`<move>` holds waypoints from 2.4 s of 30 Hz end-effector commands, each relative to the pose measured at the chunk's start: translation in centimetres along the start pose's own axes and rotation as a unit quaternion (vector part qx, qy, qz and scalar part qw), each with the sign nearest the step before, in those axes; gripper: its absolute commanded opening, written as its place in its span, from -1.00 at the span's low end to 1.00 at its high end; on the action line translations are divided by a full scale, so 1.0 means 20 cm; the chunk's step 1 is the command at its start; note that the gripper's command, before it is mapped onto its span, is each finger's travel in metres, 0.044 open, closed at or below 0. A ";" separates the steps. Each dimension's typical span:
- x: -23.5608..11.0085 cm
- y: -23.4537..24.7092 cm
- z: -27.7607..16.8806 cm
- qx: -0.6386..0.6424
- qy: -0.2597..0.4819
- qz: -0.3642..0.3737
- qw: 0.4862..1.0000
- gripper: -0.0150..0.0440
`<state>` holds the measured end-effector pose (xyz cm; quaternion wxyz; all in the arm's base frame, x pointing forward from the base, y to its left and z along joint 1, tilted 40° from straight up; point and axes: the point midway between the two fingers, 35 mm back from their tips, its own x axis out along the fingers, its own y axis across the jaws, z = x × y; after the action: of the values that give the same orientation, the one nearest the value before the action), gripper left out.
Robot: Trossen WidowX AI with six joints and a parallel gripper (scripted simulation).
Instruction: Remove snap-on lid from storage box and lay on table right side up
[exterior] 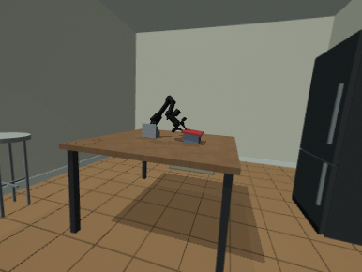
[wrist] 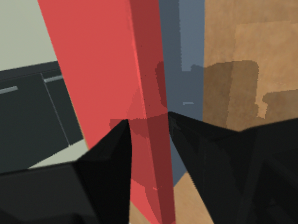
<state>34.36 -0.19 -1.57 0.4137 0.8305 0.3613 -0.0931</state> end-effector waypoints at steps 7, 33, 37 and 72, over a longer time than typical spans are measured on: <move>0.00 0.00 0.00 0.001 -0.001 0.000 1.000 -0.49; 0.01 0.01 0.00 0.001 -0.001 0.000 1.000 -0.49; 0.01 0.01 0.00 0.001 -0.001 0.000 1.000 -0.49; -0.06 0.15 0.00 0.000 -0.002 0.000 1.000 -0.49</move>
<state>35.24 -1.73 0.40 0.4122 0.8306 0.3614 -0.0978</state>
